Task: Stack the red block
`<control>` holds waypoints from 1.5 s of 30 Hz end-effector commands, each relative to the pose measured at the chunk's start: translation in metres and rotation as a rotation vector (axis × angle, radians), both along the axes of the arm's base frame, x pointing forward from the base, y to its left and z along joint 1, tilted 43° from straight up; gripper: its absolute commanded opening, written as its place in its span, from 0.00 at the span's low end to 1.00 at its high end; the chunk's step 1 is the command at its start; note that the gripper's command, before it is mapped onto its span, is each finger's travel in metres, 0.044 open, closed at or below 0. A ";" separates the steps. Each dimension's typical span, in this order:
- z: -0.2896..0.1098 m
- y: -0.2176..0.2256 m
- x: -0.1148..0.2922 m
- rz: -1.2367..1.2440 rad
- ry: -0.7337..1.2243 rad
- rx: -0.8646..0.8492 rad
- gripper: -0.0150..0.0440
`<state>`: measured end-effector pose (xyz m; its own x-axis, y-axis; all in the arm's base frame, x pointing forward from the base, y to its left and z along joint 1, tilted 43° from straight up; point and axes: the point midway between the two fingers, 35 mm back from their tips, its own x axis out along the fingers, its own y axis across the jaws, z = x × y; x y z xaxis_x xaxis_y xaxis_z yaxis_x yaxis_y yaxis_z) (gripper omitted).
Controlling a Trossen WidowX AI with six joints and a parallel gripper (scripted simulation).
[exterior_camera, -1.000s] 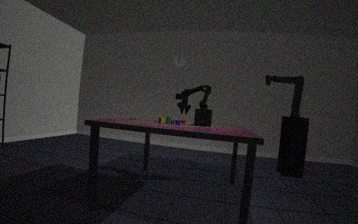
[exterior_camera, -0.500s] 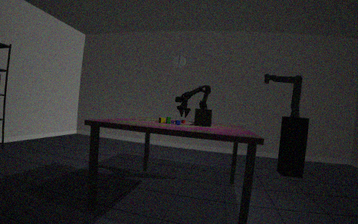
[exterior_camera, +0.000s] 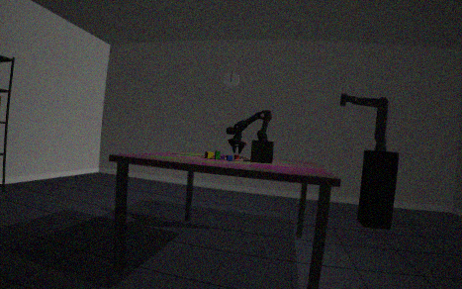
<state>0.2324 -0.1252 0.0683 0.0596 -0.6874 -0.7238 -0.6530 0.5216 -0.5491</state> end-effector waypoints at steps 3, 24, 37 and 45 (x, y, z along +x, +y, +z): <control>-0.011 -0.006 -0.002 0.003 0.018 0.006 1.00; -0.029 -0.023 -0.002 0.003 0.018 0.003 1.00; -0.029 -0.023 -0.002 0.003 0.018 0.003 1.00; -0.028 -0.023 -0.002 0.003 0.018 0.004 0.69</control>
<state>0.2309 -0.1486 0.0413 0.0495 -0.6884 -0.7236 -0.6604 0.5209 -0.5408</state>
